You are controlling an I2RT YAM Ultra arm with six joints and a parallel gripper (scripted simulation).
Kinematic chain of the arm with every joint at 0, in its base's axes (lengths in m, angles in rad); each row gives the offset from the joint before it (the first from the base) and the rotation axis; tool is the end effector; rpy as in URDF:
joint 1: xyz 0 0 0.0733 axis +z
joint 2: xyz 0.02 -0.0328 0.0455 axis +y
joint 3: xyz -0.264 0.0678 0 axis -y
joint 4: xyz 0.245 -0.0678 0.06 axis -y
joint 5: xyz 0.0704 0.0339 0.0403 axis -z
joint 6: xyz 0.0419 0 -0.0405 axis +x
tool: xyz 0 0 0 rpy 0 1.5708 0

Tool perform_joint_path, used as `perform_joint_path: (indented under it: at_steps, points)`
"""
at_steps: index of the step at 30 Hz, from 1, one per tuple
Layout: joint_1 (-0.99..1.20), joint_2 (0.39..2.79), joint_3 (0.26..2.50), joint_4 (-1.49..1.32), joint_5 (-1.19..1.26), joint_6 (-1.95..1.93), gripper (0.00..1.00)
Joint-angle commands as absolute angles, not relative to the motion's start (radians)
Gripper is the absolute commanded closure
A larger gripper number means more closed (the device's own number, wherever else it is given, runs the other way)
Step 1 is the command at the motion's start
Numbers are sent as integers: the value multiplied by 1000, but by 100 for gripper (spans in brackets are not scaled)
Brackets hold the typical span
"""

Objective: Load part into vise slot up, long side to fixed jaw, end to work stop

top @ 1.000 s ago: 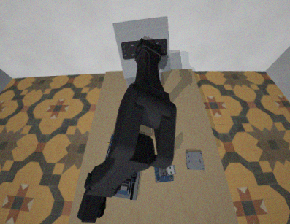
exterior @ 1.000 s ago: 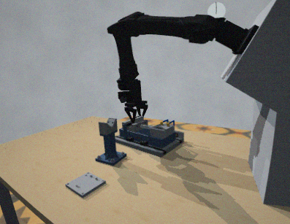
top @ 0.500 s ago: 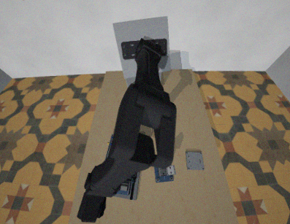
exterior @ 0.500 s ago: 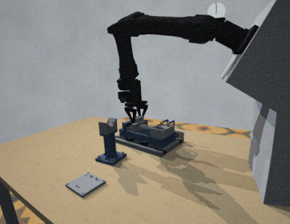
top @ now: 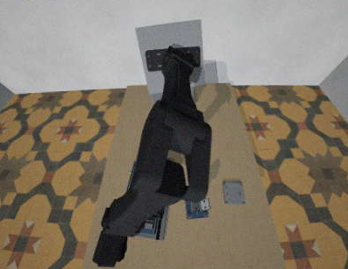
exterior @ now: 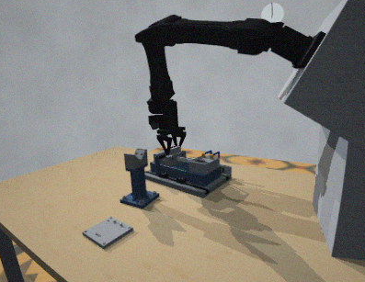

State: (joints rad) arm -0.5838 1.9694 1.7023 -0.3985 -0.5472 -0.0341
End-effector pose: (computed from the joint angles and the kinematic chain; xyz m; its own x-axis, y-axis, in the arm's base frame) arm 0.3948 -0.2333 0.2896 -0.5194 0.3082 -0.7970 0.1116 0.9492 0.2943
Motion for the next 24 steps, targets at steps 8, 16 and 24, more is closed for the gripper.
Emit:
perform_joint_path:
  at_steps: [8, 16, 24]
  points:
    - [-594, 1964, 1742, -379, -547, -44, 100]
    - [-590, 1969, 1743, -377, -545, -42, 100]
    - [-585, 1972, 1744, -380, -543, -39, 100]
